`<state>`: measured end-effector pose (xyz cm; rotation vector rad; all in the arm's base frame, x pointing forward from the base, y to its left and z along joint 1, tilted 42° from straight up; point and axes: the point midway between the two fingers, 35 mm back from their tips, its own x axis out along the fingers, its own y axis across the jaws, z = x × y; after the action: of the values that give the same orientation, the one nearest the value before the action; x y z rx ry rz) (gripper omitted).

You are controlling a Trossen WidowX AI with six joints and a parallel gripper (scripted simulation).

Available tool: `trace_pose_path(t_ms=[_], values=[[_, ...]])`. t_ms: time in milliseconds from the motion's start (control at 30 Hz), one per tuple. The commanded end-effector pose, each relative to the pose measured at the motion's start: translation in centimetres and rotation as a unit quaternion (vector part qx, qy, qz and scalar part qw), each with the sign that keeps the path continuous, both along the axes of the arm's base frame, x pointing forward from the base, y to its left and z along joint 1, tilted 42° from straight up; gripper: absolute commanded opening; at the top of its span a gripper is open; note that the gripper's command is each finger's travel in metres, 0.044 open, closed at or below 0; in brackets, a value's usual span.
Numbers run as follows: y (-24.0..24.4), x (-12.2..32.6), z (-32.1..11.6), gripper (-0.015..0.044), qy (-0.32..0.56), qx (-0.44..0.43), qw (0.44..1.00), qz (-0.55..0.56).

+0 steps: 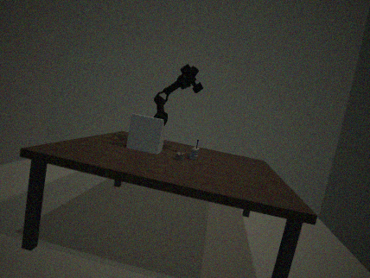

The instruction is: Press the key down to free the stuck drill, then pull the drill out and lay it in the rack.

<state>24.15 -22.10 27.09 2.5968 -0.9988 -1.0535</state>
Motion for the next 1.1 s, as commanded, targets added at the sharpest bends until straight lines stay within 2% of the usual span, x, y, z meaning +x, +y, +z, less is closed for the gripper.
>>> trace_pose_path(t_ms=[0, 267, 367, 467, 600, 833, 1067], values=[[0.0, 0.0, 0.0, 0.0374, 0.0, 0.0, 1.0, 0.0], [0.1, 0.2, -0.2, 0.0164, 0.007, -0.002, 1.0, 0.008], [2.2, 2.2, -2.3, 0.0085, 0.099, -0.028, 0.986, 0.128], [5.0, 4.3, -5.0, 0.0006, 0.196, -0.064, 0.936, 0.285], [8.8, 6.0, -8.1, 0.0, 0.275, -0.109, 0.83, 0.472], [13.0, 7.0, -10.9, 0.0, 0.309, -0.159, 0.685, 0.641], [17.2, 7.2, -13.2, 0.0, 0.297, -0.211, 0.512, 0.778]])
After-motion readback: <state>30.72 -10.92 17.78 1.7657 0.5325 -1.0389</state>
